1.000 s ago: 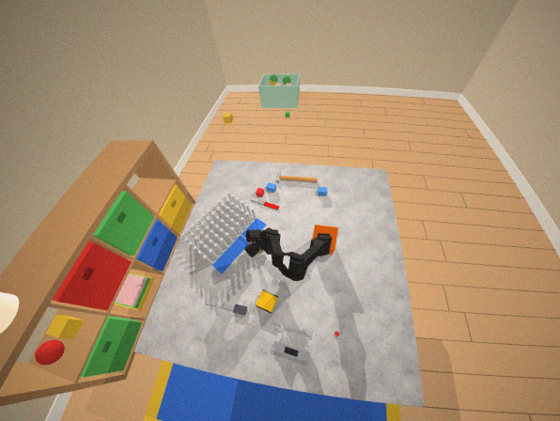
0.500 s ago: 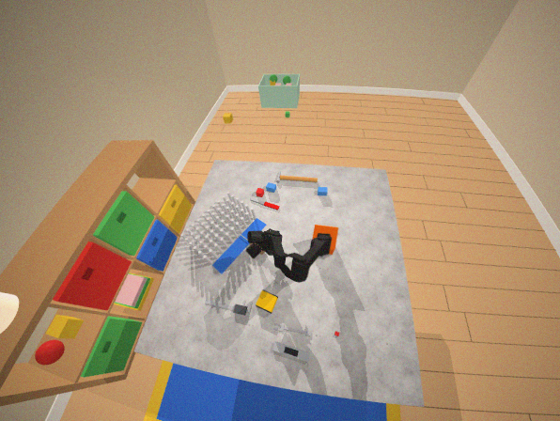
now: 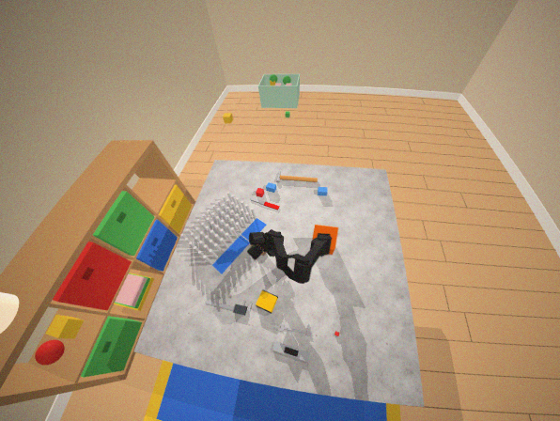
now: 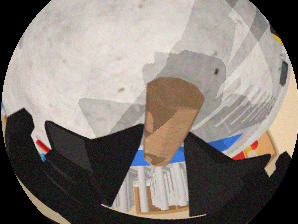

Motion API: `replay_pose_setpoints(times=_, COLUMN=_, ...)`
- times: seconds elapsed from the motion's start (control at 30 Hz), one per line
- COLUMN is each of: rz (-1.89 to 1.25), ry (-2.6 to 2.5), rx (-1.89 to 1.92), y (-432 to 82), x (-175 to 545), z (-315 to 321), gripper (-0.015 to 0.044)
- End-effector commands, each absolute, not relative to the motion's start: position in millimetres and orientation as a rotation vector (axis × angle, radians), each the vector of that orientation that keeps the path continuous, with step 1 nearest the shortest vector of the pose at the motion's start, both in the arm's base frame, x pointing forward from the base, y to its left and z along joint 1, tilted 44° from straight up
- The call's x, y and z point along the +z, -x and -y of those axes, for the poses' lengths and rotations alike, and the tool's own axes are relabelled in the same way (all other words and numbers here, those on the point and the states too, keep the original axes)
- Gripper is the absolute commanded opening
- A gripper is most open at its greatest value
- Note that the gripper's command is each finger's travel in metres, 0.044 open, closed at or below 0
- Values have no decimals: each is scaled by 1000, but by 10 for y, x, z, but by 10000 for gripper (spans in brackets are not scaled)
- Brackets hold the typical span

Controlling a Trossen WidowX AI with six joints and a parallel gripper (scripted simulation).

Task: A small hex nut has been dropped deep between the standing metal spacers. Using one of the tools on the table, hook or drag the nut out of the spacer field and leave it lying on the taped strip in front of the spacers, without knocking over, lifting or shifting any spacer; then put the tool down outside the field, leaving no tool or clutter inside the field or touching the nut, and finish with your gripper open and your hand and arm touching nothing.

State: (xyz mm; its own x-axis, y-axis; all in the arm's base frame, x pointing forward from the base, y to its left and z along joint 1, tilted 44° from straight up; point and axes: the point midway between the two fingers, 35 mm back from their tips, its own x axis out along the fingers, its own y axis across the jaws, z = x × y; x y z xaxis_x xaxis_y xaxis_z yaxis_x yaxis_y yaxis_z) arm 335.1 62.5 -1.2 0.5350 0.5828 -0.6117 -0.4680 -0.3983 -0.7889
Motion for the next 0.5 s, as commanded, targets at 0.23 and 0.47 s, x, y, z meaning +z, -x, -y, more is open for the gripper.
replay_pose_setpoints(times=0.23, rz=96, ry=1620, rx=1135, y=-3292, x=15, z=-651, gripper=0)
replay_pose_setpoints(times=0.47, rz=96, ry=1619, rx=1135, y=-3255, x=28, z=-668, gripper=0)
